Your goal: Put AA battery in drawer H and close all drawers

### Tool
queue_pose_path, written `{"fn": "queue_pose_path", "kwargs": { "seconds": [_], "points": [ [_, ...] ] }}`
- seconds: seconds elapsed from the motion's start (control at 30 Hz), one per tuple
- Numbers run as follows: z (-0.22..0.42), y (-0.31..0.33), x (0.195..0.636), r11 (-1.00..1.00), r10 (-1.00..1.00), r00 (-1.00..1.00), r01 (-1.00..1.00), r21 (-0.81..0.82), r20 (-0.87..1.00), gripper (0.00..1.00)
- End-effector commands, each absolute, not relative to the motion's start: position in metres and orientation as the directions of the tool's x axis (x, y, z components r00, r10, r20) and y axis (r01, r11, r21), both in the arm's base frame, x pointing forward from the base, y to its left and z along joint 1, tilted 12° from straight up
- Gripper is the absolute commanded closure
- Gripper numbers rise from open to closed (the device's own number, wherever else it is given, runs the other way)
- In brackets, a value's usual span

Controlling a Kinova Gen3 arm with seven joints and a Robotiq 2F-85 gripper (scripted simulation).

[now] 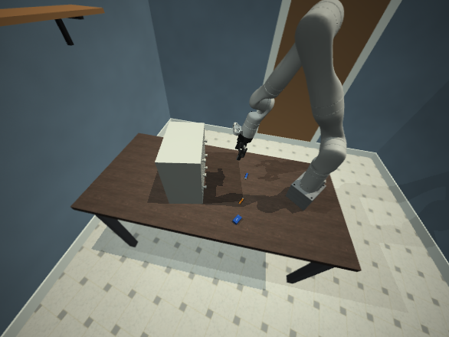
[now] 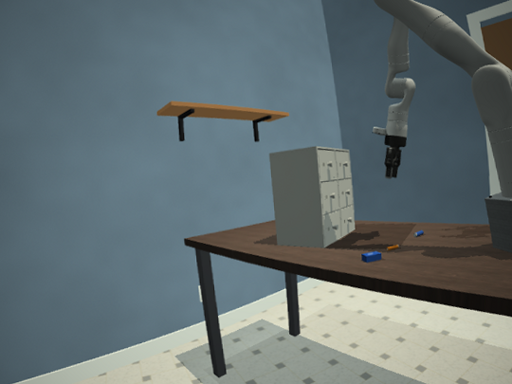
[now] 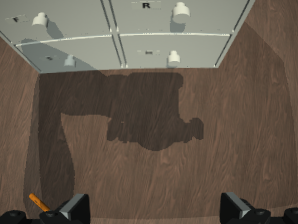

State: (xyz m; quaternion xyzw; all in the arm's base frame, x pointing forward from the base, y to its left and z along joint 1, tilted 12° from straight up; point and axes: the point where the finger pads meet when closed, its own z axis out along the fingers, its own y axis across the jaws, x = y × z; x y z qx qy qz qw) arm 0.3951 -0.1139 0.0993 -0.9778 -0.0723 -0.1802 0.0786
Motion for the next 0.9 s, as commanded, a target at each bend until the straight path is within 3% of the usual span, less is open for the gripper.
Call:
{"fn": "queue_pose_path", "kwargs": {
  "seconds": [0.0, 0.87],
  "points": [
    [0.102, -0.112, 0.397, -0.976, 0.122, 0.925, 0.177, -0.124, 0.359, 0.0],
    [0.113, -0.116, 0.385, -0.976, 0.14, 0.957, 0.176, -0.124, 0.255, 0.0]
  ]
}}
